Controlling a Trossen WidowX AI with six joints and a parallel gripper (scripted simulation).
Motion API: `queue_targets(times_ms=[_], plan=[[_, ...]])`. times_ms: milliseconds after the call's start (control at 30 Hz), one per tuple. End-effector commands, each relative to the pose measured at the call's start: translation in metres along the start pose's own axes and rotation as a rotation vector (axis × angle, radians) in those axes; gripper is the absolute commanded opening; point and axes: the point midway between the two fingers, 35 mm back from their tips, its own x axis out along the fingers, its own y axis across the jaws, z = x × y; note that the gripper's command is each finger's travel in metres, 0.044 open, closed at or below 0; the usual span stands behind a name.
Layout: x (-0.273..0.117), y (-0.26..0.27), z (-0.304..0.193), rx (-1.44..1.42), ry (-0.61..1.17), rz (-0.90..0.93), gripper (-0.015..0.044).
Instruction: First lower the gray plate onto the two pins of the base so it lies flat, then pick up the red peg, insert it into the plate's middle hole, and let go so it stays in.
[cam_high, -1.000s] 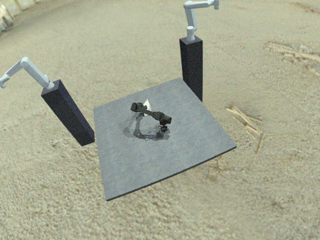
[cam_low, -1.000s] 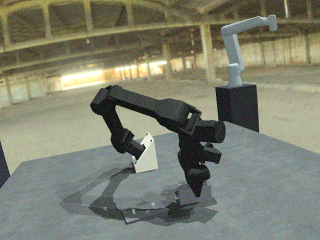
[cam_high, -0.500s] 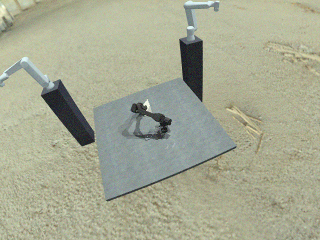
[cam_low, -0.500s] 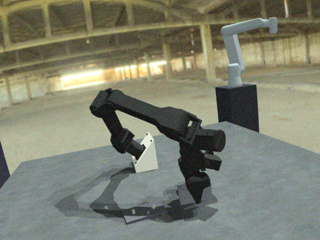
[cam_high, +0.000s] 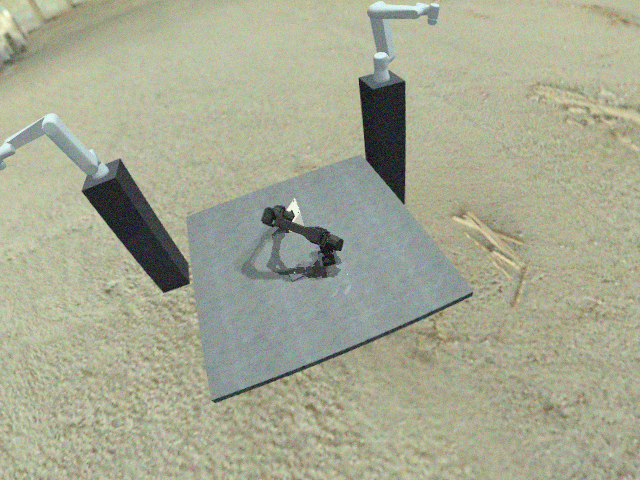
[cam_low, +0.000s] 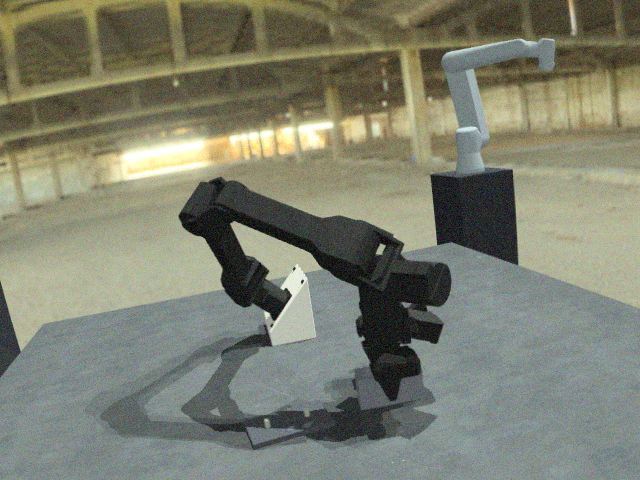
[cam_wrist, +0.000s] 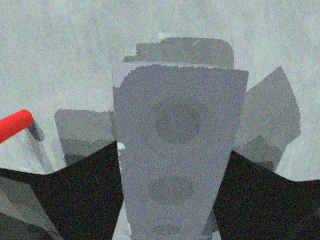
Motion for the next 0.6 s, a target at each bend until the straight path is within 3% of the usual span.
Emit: queue_targets(times_ms=[0, 133, 567], plan=[[0.001, 0.0, 0.0, -0.006, 0.004, -0.001, 0.0105], [-0.003, -0.001, 0.0, -0.006, 0.003, -0.001, 0.0], [-0.044, -0.004, 0.001, -0.007, -0.002, -0.001, 0.0]])
